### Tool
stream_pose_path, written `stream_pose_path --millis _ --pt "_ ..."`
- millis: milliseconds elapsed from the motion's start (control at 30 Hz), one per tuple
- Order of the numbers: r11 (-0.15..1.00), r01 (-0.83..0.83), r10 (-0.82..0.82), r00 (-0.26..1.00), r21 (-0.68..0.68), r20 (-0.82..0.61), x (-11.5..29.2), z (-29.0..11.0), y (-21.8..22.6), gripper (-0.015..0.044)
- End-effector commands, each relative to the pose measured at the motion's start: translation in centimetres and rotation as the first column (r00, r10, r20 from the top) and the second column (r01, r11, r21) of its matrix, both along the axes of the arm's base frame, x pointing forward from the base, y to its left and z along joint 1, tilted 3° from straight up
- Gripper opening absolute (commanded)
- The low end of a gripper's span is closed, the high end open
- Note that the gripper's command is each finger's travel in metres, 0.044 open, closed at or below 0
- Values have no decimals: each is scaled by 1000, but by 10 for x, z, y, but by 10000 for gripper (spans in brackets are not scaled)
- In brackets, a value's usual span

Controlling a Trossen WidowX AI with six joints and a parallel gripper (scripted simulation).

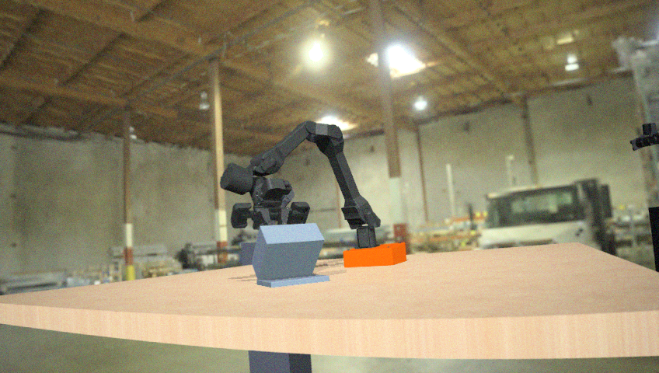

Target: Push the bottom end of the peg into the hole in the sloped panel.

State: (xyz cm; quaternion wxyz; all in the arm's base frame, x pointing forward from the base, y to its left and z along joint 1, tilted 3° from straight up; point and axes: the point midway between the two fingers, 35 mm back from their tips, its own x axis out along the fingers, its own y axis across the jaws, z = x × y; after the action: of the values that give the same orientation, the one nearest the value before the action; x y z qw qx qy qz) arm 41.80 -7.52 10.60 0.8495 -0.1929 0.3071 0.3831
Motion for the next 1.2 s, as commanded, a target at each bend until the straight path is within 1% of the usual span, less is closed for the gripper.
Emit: stream_pose_path --millis 0,333,1167 --pt "1000 0 0 1000 0 0 0 0 0 184" --pt "1000 0 0 1000 -1 -1 -2 3 -3 440" --pt "1000 3 -3 1000 -5 -12 -28 36 -35 440"
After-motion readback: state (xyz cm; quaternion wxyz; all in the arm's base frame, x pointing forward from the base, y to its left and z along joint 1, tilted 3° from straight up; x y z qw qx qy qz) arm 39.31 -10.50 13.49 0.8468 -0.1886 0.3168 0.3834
